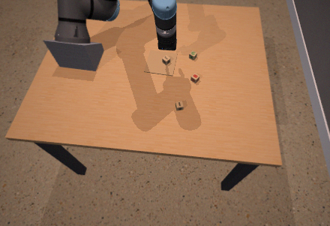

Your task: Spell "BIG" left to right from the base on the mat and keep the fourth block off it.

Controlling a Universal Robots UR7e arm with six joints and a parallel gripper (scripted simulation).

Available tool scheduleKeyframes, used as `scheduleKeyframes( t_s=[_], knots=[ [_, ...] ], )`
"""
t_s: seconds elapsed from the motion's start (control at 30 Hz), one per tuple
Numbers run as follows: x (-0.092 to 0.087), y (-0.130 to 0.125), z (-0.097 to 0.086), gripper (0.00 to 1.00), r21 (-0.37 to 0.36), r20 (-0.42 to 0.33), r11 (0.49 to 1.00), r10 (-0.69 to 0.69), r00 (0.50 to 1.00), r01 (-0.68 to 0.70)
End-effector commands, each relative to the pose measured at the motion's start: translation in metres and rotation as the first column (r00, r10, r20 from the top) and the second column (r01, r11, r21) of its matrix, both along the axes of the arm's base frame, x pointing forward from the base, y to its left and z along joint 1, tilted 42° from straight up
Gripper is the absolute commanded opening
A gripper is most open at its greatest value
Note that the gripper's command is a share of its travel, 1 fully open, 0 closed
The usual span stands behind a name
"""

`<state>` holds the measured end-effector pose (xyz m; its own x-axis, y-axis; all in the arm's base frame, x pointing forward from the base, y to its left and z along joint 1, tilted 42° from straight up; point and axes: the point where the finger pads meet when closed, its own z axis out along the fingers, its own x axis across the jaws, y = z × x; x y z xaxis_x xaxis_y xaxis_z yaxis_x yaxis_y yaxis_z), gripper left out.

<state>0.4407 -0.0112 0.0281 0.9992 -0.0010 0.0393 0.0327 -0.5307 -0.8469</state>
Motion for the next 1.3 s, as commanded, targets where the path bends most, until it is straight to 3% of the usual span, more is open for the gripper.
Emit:
scheduleKeyframes(
  t_s=[0.0,0.27,0.33,0.5,1.27],
  knots=[
    [0.037,-0.019,-0.012,1.0,0.001,-0.001,1.0,0.0,1.0,0.0],
    [0.105,-0.048,-0.041,1.0,0.001,-0.001,1.0,0.0,1.0,0.0],
    [0.105,-0.048,-0.041,1.0,0.001,-0.001,1.0,0.0,1.0,0.0],
    [0.13,-0.056,-0.054,1.0,0.001,0.0,1.0,0.0,1.0,0.0],
    [0.134,-0.058,-0.057,1.0,0.002,-0.001,1.0,-0.001,1.0,0.001]
  ],
)
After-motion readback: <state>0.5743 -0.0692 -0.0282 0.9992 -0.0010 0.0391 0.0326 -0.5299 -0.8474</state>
